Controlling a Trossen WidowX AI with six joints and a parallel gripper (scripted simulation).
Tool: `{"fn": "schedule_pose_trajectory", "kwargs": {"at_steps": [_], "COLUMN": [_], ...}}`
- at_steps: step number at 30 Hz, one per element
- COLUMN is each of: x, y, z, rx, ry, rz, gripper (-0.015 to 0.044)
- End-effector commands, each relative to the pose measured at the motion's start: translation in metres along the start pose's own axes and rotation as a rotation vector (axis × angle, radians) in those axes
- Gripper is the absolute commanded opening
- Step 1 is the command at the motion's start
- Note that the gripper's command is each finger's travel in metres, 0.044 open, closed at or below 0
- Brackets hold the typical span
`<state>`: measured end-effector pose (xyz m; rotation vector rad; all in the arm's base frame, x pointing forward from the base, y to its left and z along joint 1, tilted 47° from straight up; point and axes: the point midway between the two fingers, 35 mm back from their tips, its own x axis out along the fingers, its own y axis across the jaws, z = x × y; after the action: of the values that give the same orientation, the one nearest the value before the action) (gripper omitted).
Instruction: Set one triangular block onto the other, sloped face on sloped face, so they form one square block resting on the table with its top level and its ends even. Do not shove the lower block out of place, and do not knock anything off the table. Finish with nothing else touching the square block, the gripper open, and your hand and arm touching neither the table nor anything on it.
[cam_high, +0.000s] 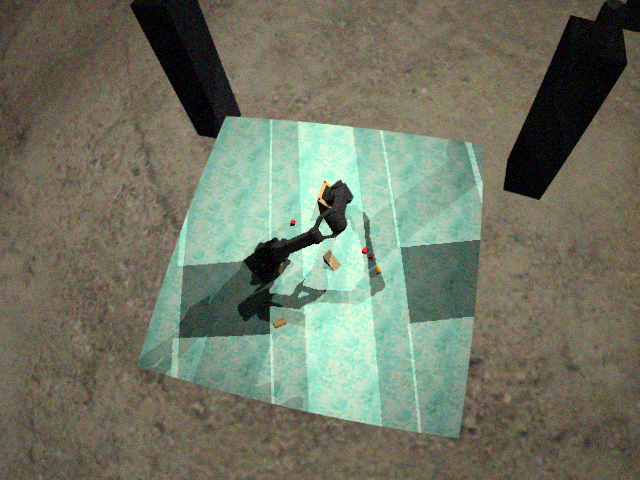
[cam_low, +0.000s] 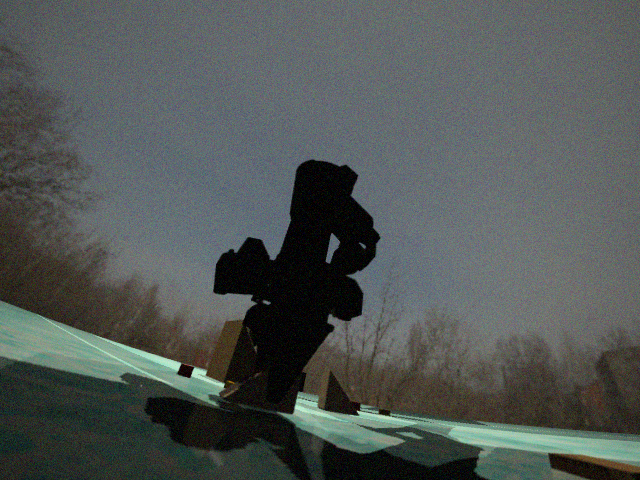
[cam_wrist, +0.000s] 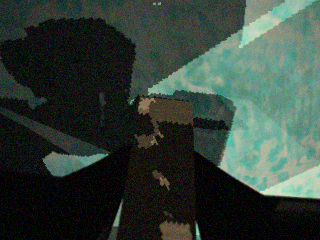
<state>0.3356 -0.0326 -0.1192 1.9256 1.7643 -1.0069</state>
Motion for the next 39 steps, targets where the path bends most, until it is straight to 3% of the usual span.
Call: {"fn": "schedule_pose_trajectory", "kwargs": {"at_steps": [1, 3, 20, 27, 32, 39], "x": [0.004, 0.004, 0.002, 0.000, -0.055, -0.058], "y": [-0.001, -0.001, -0.001, -0.001, 0.000, 0.002], "z": [0.000, 0.000, 0.000, 0.000, 0.001, 0.002], "rx": [0.005, 0.005, -0.001, -0.001, 0.000, 0.006], "ry": [0.006, 0.006, 0.001, 0.000, -0.002, 0.001], "rz": [-0.003, -0.003, -0.003, -0.003, -0.003, 0.016], "gripper": [0.0000, 0.0000, 0.0440, 0.0440, 0.0440, 0.0440]}}
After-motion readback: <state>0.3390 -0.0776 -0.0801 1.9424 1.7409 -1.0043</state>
